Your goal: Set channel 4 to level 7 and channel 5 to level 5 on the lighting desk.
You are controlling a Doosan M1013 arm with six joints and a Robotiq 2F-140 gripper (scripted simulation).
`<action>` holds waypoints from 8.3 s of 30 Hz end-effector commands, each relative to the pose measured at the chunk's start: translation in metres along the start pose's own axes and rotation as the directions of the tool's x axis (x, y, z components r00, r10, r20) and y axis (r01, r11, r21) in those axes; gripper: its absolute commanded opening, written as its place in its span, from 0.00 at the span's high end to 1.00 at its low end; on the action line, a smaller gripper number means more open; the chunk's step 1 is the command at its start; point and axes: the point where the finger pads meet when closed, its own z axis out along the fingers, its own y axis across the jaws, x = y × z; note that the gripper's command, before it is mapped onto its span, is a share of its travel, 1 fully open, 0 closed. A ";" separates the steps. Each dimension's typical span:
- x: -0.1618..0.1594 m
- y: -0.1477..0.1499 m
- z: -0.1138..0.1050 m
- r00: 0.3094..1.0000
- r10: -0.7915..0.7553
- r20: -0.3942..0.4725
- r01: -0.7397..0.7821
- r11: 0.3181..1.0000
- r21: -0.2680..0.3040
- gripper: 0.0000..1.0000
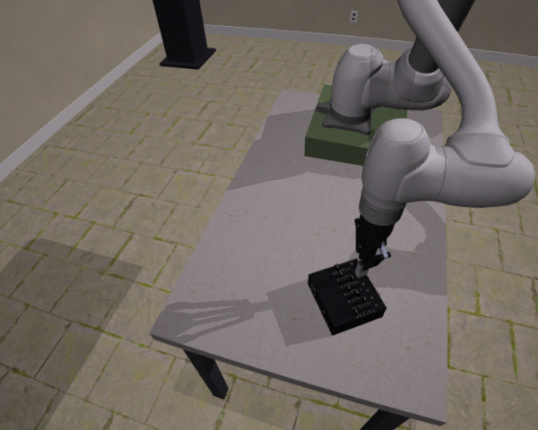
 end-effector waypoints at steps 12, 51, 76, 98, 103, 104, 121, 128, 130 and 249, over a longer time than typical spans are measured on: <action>0.000 0.000 0.007 1.000 0.000 0.000 0.000 1.000 0.000 0.90; 0.006 0.000 0.008 1.000 0.000 0.000 0.000 1.000 0.000 0.90; 0.017 0.000 0.008 1.000 0.000 0.000 0.000 1.000 0.000 0.90; 0.019 0.000 0.008 1.000 0.000 0.000 0.000 1.000 0.000 0.90; 0.019 0.000 0.008 1.000 0.000 0.000 0.000 1.000 0.000 0.90; 0.019 0.000 0.008 1.000 0.000 0.000 0.000 1.000 0.000 0.90; 0.015 0.000 0.008 1.000 0.000 0.000 0.000 1.000 0.000 0.90; 0.013 0.000 0.008 1.000 0.000 0.000 0.000 1.000 0.000 0.90; 0.013 0.000 0.007 1.000 0.000 0.000 0.000 1.000 0.000 0.90; 0.013 0.000 -0.097 1.000 0.000 0.000 0.000 1.000 0.000 0.00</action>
